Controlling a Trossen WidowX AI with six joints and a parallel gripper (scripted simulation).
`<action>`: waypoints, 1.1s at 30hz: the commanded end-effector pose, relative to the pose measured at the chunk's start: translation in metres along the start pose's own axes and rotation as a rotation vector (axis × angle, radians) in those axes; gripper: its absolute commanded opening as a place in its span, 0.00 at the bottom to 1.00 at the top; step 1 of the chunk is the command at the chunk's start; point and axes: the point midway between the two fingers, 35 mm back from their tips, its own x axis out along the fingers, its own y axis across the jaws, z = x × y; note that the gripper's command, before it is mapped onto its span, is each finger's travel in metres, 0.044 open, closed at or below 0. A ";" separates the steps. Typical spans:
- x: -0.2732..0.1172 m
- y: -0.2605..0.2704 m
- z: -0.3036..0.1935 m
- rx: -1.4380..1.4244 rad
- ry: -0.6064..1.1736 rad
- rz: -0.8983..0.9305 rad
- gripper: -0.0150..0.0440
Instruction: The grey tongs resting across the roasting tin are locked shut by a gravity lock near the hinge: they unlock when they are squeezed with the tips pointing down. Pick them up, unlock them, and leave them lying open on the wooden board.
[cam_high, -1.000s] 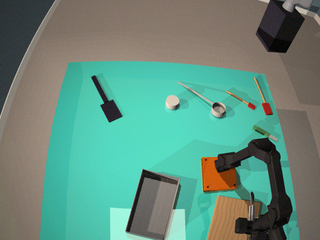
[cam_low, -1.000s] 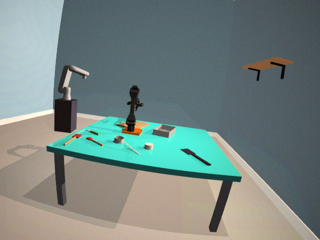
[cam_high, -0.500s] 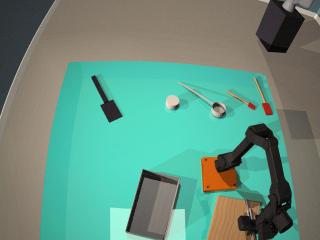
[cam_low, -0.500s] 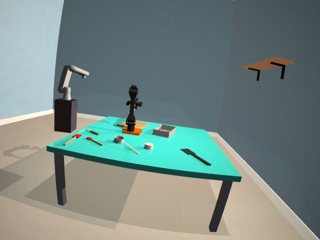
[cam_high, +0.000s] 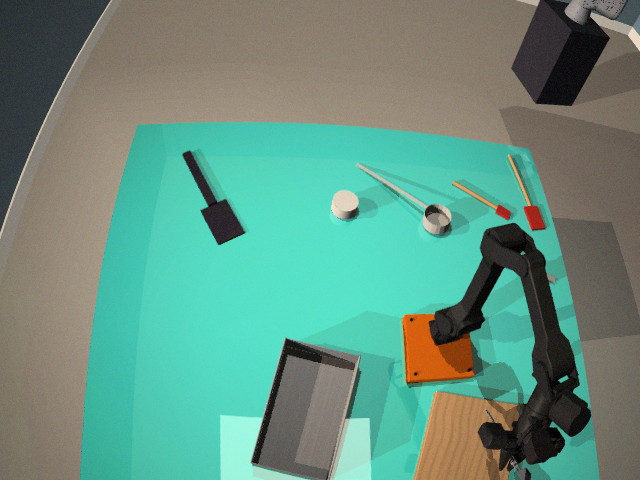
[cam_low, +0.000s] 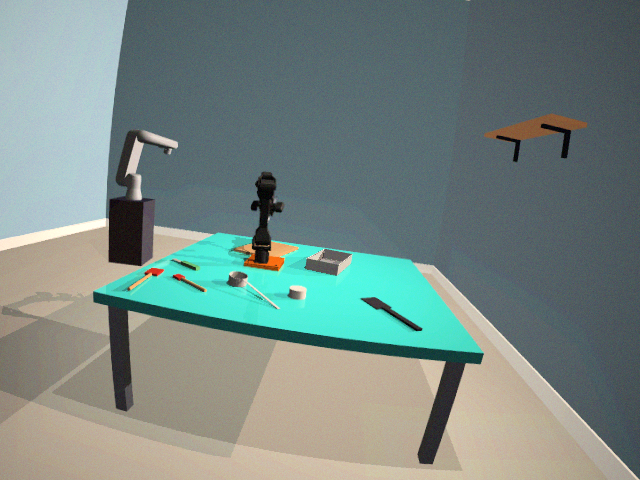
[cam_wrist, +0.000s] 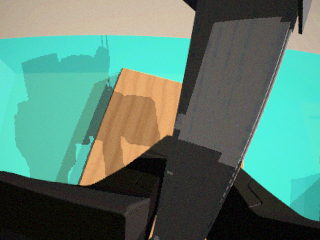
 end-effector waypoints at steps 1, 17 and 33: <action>-0.007 -0.002 0.002 0.007 -0.078 -0.007 0.00; -0.033 -0.009 -0.002 0.076 -0.358 -0.015 0.00; -0.040 -0.013 -0.005 0.104 -0.432 -0.016 0.00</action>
